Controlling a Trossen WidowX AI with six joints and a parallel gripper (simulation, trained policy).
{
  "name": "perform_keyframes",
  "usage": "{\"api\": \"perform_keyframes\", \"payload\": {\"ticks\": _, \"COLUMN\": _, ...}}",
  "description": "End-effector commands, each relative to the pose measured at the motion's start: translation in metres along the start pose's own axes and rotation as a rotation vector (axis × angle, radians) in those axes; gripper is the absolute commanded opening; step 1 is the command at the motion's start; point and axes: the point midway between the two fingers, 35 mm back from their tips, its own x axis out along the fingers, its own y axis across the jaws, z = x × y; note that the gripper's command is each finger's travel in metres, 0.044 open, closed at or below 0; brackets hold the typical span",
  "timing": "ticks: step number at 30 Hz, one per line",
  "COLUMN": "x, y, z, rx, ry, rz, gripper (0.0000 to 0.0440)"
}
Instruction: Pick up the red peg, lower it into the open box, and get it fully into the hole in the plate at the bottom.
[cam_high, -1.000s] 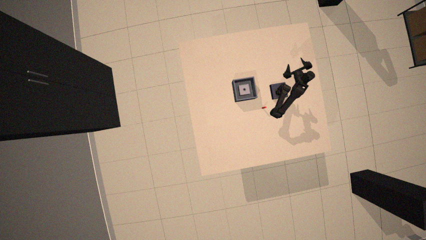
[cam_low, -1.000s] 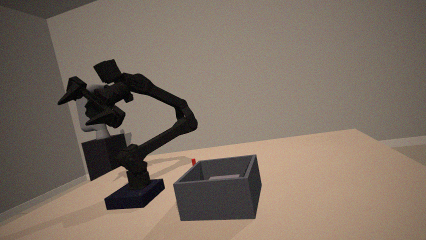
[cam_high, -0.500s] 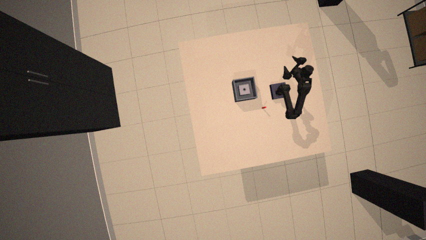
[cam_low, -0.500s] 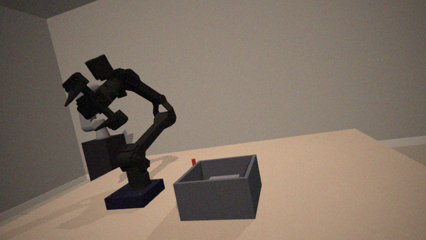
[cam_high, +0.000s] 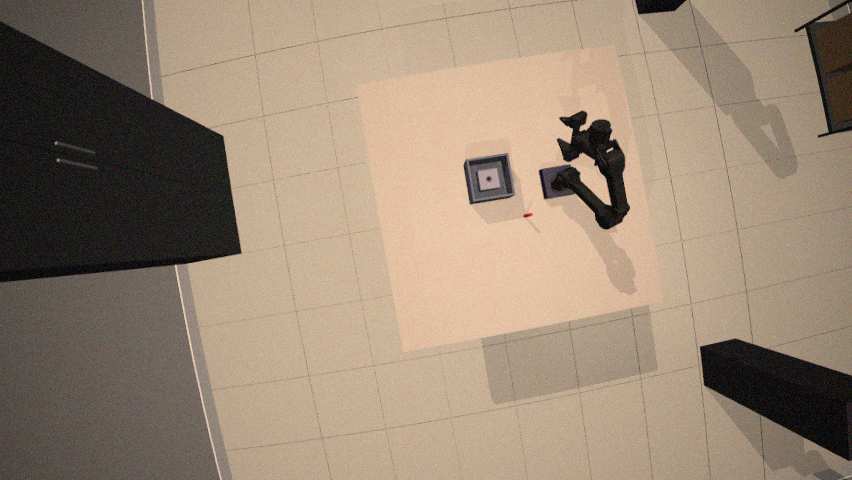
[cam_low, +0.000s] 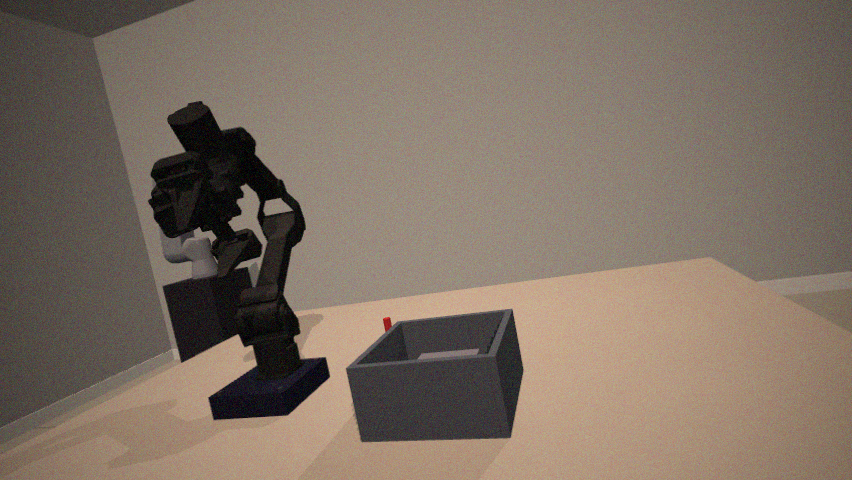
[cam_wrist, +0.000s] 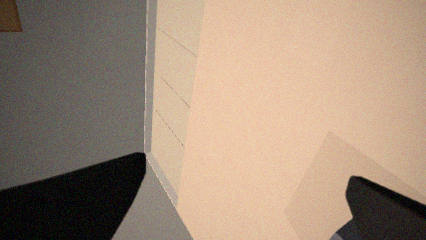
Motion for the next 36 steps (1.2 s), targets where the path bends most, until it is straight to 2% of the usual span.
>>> {"api": "perform_keyframes", "payload": {"ticks": 1, "x": 0.004, "y": -0.002, "z": -0.013, "rx": -0.128, "ry": 0.042, "rz": -0.054, "gripper": 0.044}}
{"api": "perform_keyframes", "payload": {"ticks": 19, "x": 0.015, "y": -0.029, "z": -0.079, "rx": -0.692, "ry": 0.27, "rz": -0.239, "gripper": 0.044}}
{"api": "perform_keyframes", "payload": {"ticks": 36, "x": -0.003, "y": -0.083, "z": -0.145, "rx": -1.225, "ry": 0.505, "rz": -0.372, "gripper": 0.044}}
